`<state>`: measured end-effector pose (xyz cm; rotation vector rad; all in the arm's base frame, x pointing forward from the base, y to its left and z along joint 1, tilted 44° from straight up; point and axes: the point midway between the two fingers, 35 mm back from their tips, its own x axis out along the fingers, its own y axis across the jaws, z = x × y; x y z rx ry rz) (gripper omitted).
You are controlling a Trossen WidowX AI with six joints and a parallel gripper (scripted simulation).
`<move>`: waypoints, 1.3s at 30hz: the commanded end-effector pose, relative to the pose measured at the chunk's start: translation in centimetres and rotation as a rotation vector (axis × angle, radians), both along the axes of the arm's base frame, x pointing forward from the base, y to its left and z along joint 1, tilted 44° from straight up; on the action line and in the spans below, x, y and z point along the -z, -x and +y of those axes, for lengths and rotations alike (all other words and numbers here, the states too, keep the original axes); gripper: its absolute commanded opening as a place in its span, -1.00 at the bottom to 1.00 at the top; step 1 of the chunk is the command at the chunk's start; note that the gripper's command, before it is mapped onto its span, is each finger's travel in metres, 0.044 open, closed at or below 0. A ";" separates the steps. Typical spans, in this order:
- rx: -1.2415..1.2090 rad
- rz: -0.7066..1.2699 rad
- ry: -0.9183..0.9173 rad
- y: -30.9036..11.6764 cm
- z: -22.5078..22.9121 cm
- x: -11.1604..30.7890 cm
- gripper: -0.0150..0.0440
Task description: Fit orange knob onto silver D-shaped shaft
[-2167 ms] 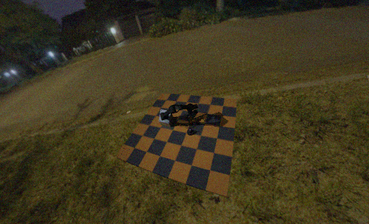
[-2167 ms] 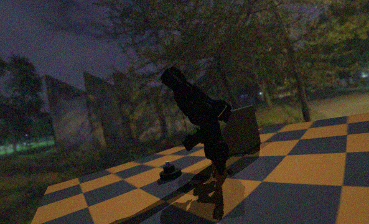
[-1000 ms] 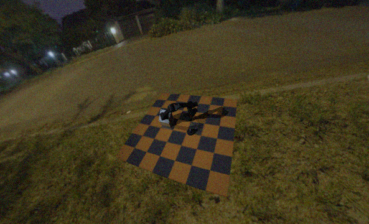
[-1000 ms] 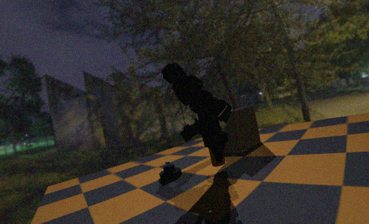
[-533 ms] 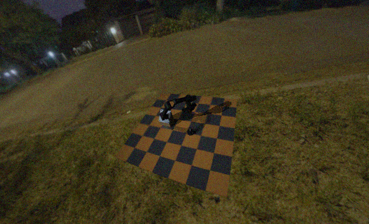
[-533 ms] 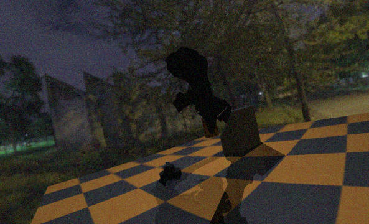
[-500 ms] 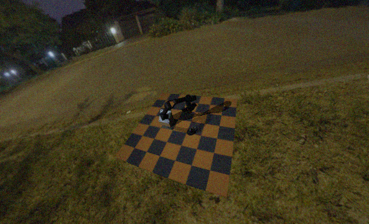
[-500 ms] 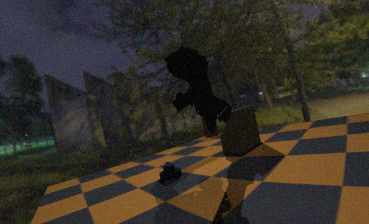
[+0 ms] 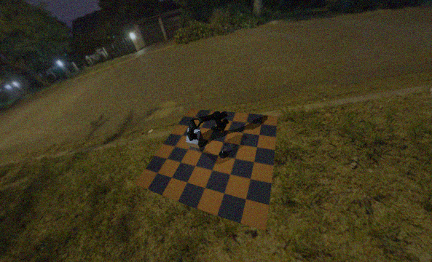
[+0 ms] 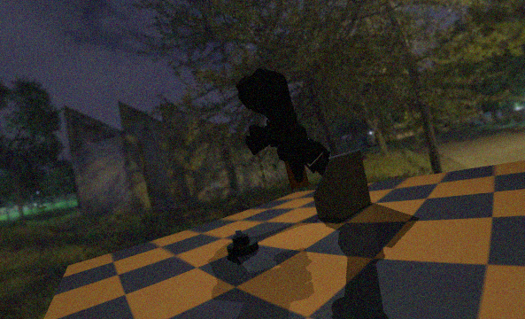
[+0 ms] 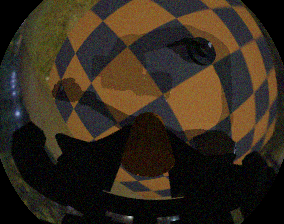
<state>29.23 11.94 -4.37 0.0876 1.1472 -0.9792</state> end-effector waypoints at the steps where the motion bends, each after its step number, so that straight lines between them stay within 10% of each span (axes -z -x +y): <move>1: -0.036 -0.033 -0.054 0.3 0.4 -0.8 -0.49; 39: -0.318 -0.348 -0.515 2.6 2.4 -7.3 -0.49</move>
